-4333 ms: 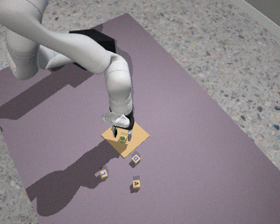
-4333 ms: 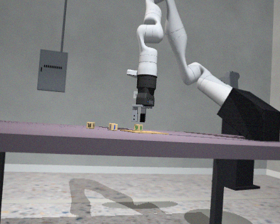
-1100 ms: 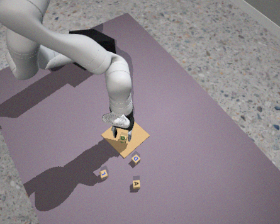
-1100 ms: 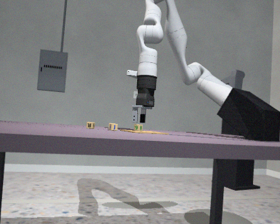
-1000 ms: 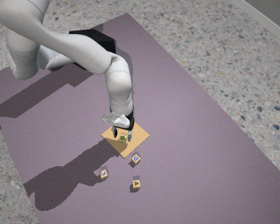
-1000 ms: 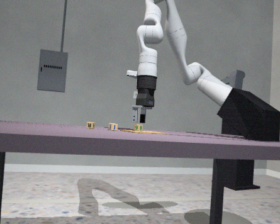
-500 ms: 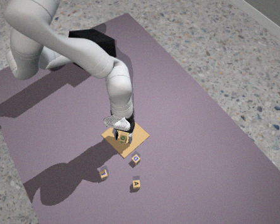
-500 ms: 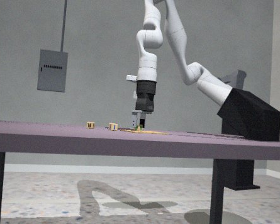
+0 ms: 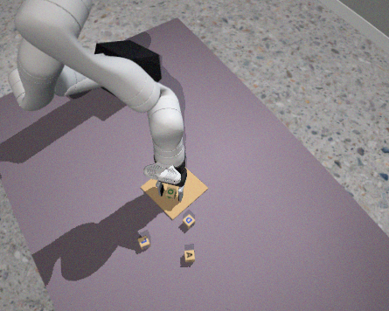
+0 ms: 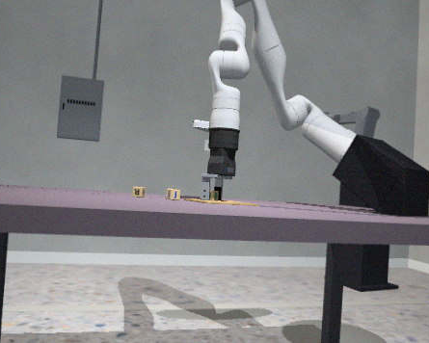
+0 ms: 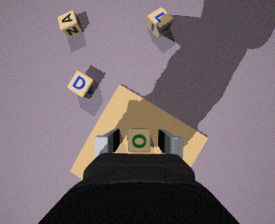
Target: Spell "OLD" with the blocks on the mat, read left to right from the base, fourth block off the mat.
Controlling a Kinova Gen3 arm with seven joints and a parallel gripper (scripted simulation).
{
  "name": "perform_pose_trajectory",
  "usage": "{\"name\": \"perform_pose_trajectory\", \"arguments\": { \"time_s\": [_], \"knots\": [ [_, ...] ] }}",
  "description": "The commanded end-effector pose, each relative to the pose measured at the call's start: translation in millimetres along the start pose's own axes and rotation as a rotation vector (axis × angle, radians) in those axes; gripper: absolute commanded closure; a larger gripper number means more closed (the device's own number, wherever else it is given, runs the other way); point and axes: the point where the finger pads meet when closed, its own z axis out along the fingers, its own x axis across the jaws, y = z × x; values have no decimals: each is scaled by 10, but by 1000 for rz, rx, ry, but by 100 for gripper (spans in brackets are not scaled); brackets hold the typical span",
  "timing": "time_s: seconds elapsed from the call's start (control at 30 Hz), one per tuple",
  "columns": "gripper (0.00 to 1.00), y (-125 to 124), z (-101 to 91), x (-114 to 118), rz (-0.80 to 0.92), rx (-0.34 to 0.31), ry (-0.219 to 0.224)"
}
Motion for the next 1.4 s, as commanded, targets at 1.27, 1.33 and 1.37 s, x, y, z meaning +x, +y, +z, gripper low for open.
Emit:
{"name": "perform_pose_trajectory", "arguments": {
  "time_s": [1.27, 1.33, 1.37],
  "knots": [
    [21, 1, -2, -3, 0, 0, -1],
    [21, 1, -2, -3, 0, 0, -1],
    [21, 1, -2, -3, 0, 0, -1]
  ]
}}
